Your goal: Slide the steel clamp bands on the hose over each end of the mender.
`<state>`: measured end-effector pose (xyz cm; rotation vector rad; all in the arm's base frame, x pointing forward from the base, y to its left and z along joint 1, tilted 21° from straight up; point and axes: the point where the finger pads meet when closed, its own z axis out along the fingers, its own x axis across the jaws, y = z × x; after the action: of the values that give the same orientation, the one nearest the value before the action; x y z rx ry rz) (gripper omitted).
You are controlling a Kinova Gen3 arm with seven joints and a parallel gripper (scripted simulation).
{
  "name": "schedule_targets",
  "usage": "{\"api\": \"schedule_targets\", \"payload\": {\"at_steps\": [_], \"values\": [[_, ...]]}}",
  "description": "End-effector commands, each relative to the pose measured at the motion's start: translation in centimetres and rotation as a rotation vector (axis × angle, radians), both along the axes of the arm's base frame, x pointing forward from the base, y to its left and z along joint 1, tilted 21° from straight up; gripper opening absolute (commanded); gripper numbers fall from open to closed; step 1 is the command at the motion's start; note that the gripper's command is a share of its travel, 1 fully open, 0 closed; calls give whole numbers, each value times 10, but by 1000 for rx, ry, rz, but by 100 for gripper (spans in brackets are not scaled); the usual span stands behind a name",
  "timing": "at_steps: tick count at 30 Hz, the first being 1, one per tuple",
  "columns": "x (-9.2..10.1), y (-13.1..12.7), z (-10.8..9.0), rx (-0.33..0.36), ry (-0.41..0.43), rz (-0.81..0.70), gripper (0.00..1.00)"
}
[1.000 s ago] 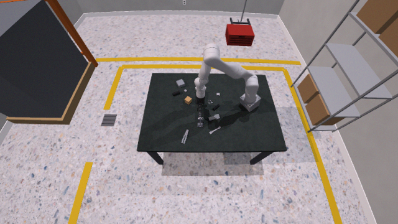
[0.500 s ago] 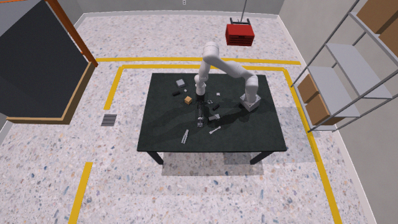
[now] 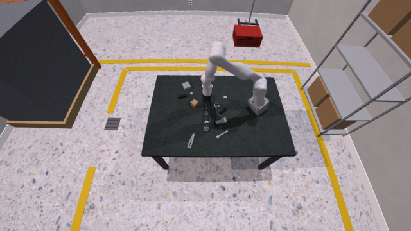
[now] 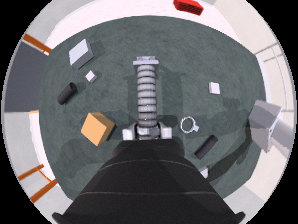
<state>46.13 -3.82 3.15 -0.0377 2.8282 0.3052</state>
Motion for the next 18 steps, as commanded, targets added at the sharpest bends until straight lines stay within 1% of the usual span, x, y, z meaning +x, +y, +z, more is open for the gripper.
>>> {"api": "schedule_targets", "payload": {"at_steps": [1, 18], "values": [[0, -6, -1, 0, 0, -8, 75], [1, -15, -3, 0, 0, -8, 75]]}}
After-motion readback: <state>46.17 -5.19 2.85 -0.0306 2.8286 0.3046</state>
